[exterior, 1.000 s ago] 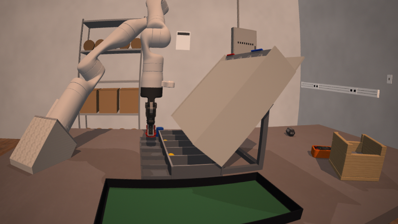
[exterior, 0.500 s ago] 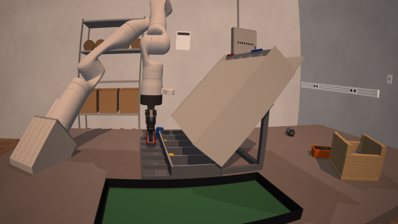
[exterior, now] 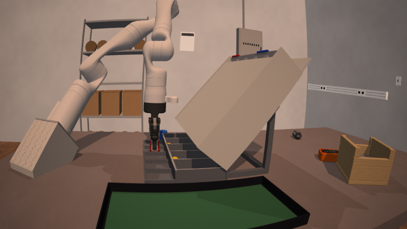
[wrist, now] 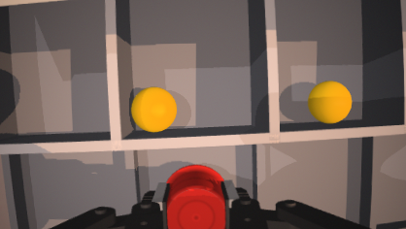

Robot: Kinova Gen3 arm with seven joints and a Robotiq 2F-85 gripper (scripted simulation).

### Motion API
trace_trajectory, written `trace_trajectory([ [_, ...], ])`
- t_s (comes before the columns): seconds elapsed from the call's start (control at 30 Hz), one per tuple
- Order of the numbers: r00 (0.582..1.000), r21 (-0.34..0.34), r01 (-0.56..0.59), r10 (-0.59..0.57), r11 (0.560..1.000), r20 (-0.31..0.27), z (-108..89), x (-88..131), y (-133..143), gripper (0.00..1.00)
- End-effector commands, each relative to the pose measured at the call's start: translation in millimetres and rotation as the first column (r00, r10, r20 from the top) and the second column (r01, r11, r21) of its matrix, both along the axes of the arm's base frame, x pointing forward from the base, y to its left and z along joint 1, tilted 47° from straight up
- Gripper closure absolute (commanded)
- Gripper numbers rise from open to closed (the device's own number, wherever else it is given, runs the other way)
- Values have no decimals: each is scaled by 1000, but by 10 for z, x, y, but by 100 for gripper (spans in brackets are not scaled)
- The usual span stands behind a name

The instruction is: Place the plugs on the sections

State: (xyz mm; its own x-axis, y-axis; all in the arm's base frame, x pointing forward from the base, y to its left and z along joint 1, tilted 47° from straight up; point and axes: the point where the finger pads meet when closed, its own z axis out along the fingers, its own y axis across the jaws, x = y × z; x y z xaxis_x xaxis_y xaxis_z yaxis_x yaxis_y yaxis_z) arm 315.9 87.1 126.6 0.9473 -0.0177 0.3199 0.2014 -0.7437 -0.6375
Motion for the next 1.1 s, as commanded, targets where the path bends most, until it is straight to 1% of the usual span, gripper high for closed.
trace_trajectory([
  [0.0, 1000, 0, 1, -1, 1000, 0, -4, 1, 1, 100],
  [0.17, 1000, 0, 1, -1, 1000, 0, -4, 1, 1, 100],
  [0.2, 1000, 0, 1, -1, 1000, 0, -2, 1, 0, 58],
  [1.07, 1000, 0, 1, -1, 1000, 0, -2, 1, 0, 58],
])
